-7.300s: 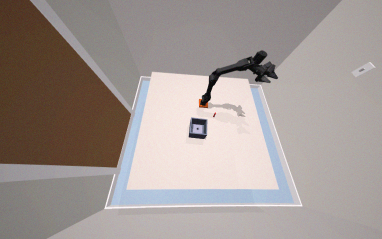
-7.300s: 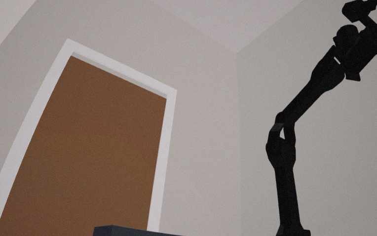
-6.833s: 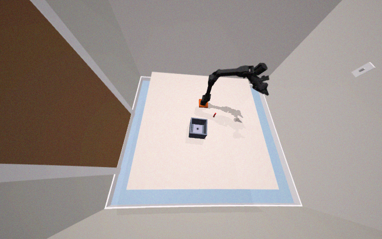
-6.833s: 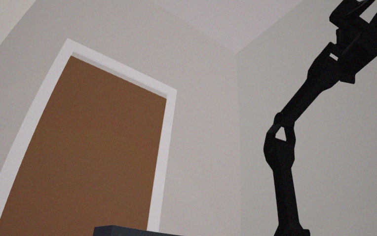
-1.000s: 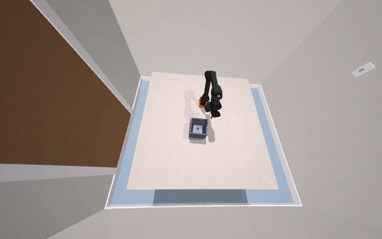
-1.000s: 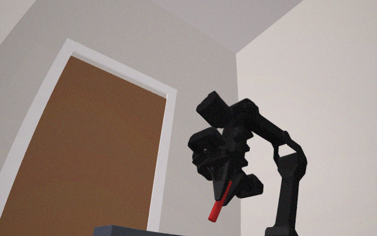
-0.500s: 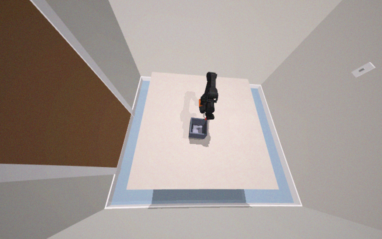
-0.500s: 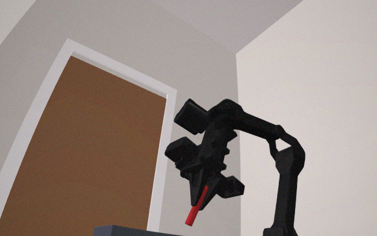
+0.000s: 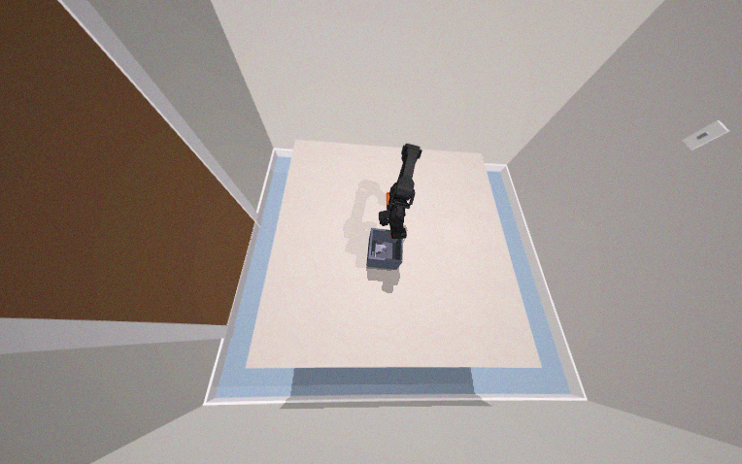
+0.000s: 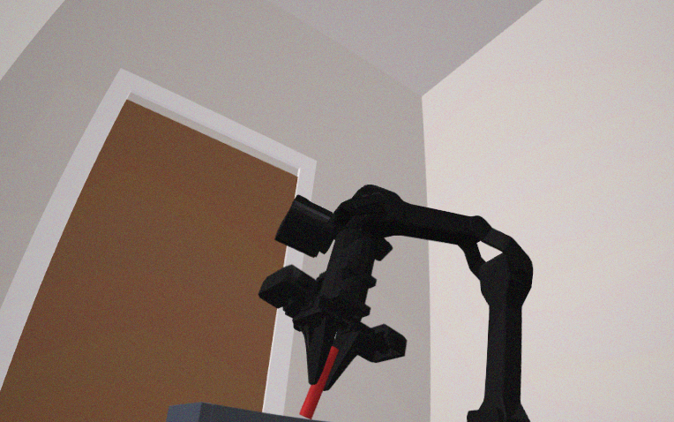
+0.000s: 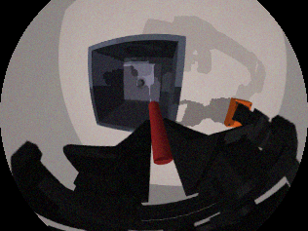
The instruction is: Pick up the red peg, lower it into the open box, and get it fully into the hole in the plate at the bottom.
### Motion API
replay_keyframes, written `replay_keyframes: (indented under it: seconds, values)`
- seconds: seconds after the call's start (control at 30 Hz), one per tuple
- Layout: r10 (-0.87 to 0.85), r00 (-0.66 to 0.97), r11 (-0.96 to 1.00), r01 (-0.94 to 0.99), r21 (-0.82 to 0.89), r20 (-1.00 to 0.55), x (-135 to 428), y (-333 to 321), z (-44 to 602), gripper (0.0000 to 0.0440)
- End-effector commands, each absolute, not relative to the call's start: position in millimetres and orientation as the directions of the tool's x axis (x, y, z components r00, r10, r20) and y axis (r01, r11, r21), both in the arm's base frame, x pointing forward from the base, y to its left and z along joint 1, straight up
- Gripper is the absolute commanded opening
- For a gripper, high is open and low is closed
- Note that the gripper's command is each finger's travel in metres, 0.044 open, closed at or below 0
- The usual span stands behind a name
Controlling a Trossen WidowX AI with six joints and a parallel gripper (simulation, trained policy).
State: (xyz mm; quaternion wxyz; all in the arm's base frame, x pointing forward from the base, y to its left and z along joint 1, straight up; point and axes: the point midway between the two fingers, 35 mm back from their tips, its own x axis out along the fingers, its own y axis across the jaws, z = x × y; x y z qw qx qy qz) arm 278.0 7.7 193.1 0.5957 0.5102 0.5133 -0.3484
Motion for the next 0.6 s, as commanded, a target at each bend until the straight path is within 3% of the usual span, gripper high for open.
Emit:
replay_keyframes:
  seconds: [0.0,0.57]
  values:
    - [0.113,0.219,0.233,0.942,0.240,-0.969,285,1,188,0.0000]
    - [0.144,0.153,0.249,0.950,0.186,-0.978,309,-14,143,0.0000]
